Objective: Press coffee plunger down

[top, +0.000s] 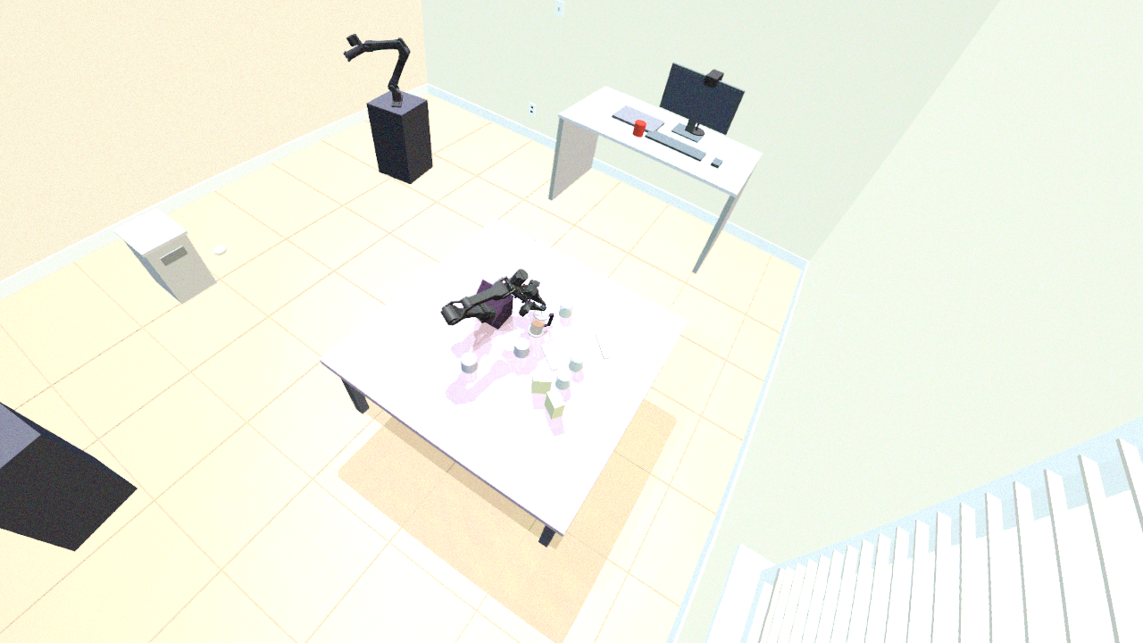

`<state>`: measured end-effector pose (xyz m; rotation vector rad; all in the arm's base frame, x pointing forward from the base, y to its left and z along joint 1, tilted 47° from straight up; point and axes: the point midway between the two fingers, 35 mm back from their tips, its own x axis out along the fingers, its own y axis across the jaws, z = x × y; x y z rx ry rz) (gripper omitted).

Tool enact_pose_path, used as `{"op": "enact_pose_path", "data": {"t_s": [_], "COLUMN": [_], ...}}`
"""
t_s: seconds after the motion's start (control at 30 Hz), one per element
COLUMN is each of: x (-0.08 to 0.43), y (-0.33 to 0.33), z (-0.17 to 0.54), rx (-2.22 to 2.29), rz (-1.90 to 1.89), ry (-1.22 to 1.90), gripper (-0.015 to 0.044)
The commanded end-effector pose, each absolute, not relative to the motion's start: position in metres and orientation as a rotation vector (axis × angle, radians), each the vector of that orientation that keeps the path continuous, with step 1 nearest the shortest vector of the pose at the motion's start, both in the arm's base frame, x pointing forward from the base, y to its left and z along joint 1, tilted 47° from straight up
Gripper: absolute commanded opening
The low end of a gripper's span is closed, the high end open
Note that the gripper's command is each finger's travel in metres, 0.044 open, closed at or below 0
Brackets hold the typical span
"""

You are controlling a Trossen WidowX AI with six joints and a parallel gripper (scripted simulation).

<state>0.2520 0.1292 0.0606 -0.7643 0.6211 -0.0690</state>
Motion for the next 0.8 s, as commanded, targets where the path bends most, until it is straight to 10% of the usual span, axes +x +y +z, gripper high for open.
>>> {"op": "enact_pose_path", "data": {"t_s": [0.0,0.77], "x": [0.2483,0.2534], "y": [0.115,0.1183], "z": [0.047,0.0459], "rx": [-0.809,-0.808], "rz": [-0.08,-0.081], "ry": [0.665,0.664], "gripper": [0.0126,0.0126]}}
